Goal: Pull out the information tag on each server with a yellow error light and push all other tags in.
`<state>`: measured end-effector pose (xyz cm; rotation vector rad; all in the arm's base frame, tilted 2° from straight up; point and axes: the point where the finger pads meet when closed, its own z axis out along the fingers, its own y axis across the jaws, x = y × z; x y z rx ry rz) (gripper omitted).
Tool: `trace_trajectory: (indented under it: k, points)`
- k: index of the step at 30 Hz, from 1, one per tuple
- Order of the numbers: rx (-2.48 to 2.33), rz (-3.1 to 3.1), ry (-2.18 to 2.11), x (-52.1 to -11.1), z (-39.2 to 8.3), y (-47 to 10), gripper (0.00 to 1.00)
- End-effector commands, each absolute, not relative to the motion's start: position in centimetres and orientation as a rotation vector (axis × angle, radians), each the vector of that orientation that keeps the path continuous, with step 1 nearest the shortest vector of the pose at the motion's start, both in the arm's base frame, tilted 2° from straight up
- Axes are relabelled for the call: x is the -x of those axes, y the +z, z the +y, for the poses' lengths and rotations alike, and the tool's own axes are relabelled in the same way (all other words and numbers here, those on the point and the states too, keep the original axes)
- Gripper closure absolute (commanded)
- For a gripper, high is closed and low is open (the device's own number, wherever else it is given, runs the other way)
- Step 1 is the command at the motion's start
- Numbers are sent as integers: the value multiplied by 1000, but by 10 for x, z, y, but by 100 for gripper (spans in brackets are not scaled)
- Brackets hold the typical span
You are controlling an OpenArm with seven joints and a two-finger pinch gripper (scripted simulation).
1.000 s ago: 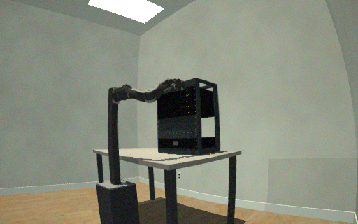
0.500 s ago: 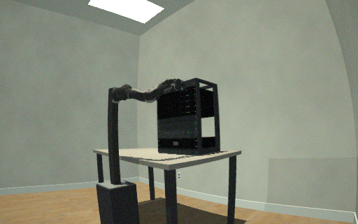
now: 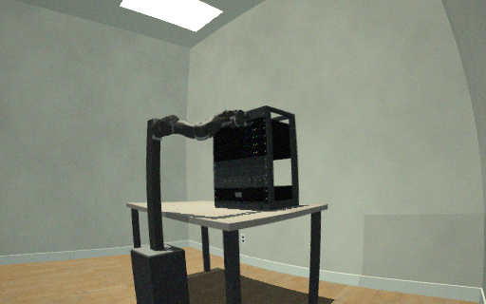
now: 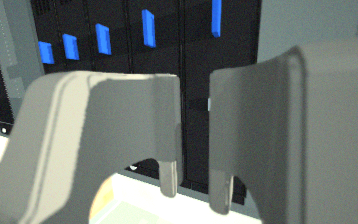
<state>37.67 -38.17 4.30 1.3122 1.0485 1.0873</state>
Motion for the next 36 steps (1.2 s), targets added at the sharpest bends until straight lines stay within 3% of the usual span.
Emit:
trace_trajectory:
  k: [1,9,18,36]
  points:
    - [-1298,1022,1099,-374,-380,44,90]
    - [-1298,1021,1098,-364,-365,8,90]
    - [-1305,1030,1095,-336,-324,-85,90]
    - [-1305,1029,1092,-322,-304,-132,90]
